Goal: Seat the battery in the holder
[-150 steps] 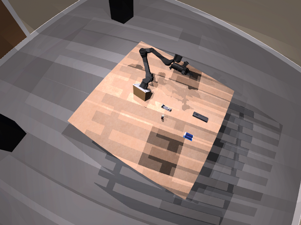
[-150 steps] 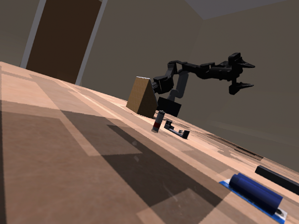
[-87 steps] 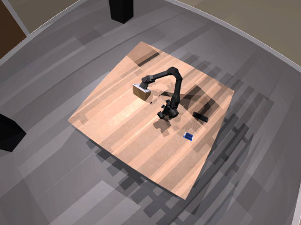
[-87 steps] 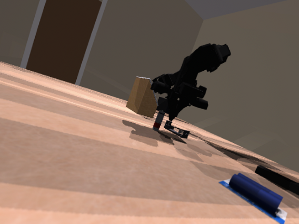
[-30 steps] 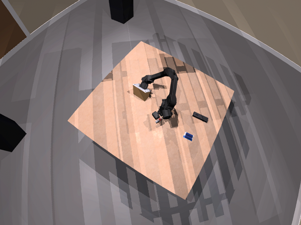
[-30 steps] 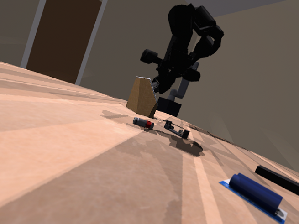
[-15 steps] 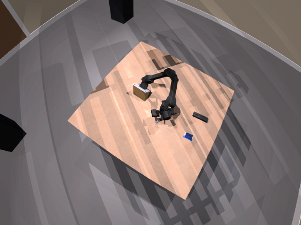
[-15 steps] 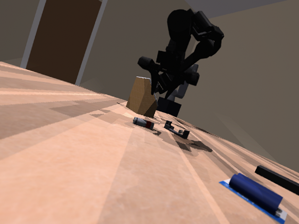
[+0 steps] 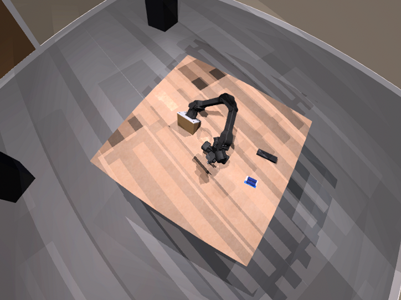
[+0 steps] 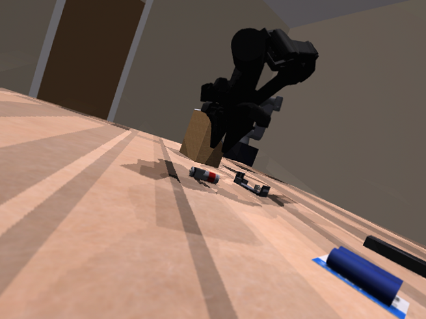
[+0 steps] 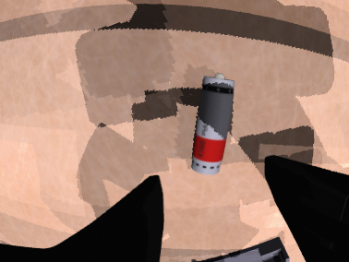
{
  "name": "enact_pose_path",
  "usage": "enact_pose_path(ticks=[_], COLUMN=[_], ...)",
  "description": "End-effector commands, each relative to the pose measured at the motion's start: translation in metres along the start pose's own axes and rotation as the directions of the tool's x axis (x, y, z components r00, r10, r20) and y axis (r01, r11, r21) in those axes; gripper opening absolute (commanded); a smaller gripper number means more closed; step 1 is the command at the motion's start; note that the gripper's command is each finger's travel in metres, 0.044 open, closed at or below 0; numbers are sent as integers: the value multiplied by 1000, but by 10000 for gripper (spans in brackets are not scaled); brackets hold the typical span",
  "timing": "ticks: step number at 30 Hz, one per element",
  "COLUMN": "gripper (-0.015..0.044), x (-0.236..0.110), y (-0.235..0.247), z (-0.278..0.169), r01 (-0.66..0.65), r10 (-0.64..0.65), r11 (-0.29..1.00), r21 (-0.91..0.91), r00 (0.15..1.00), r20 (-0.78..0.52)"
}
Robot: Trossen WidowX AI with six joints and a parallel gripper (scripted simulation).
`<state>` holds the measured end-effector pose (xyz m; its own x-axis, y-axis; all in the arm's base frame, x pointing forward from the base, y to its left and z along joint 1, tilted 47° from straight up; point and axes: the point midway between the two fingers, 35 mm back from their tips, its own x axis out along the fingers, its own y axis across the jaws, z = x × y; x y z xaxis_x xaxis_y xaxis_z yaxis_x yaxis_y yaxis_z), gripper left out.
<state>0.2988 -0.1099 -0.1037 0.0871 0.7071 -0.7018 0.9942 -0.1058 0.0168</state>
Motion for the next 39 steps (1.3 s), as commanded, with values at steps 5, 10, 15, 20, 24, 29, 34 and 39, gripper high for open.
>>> enact_pose_path(ticks=[5, 10, 15, 20, 24, 29, 34, 39], gripper=[229, 229, 229, 229, 229, 229, 229, 229], x=[19, 19, 24, 32, 38, 47, 55, 63], y=[-8, -8, -8, -7, -7, -8, -8, -8], z=[4, 4, 4, 4, 4, 4, 3, 3], r01=[20, 20, 20, 20, 20, 20, 20, 20], r10=[-15, -15, -15, -15, -15, -15, -15, -15], r11=[962, 962, 962, 962, 962, 962, 962, 962], r21=[273, 273, 273, 273, 273, 273, 273, 273], r00=[1000, 1000, 1000, 1000, 1000, 1000, 1000, 1000], r20=[-20, -20, -20, -20, -20, -21, -21, -22])
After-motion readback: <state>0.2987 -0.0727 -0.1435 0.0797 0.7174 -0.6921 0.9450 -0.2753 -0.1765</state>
